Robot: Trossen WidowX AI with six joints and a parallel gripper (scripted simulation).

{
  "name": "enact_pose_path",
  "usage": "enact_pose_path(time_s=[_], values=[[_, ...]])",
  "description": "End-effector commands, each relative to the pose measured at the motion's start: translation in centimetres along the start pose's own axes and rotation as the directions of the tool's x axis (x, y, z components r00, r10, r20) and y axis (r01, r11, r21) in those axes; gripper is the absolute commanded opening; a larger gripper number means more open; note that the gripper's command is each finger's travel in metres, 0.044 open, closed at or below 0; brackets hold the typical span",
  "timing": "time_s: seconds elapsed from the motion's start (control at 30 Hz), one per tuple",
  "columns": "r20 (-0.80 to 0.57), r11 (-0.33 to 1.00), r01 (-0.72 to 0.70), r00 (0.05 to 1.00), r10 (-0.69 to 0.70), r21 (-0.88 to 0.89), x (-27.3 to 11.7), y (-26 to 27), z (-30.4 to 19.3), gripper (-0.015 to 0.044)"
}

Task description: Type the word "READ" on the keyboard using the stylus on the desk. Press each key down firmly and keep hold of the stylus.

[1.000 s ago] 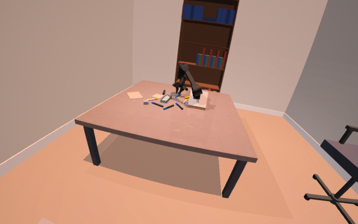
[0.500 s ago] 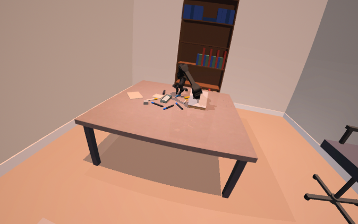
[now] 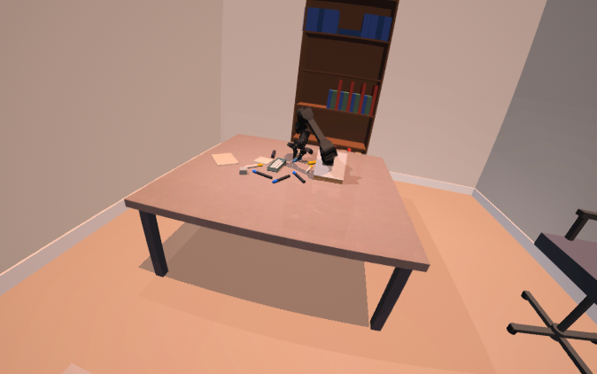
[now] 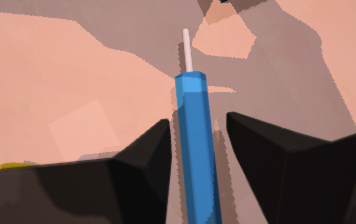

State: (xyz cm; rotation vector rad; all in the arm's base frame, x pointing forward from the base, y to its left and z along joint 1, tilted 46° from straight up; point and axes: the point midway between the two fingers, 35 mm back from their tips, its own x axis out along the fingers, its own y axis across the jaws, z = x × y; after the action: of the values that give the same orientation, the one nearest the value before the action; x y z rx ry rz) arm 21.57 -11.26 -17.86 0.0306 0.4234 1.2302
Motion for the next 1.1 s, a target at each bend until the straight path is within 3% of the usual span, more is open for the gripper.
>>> enact_pose_path(time_s=[0.0,0.23,0.4,0.5,0.77,1.07], values=[[0.007,1.0,0.0,1.0,0.0,0.01,0.4,0.1,-0.2,0.015],[0.007,1.0,0.0,1.0,0.0,0.01,0.6,0.1,-0.3,0.015],[0.002,1.0,-0.001,1.0,0.001,0.002,0.4,0.1,-0.2,0.0019],[0.002,1.0,-0.001,1.0,0.001,0.002,0.4,0.1,-0.2,0.0],[0.001,1.0,-0.001,1.0,0.001,0.002,0.0,0.0,0.0,0.0],[0.0,1.0,-0.002,1.0,0.002,0.003,-4.0,0.1,2.2,0.0]])
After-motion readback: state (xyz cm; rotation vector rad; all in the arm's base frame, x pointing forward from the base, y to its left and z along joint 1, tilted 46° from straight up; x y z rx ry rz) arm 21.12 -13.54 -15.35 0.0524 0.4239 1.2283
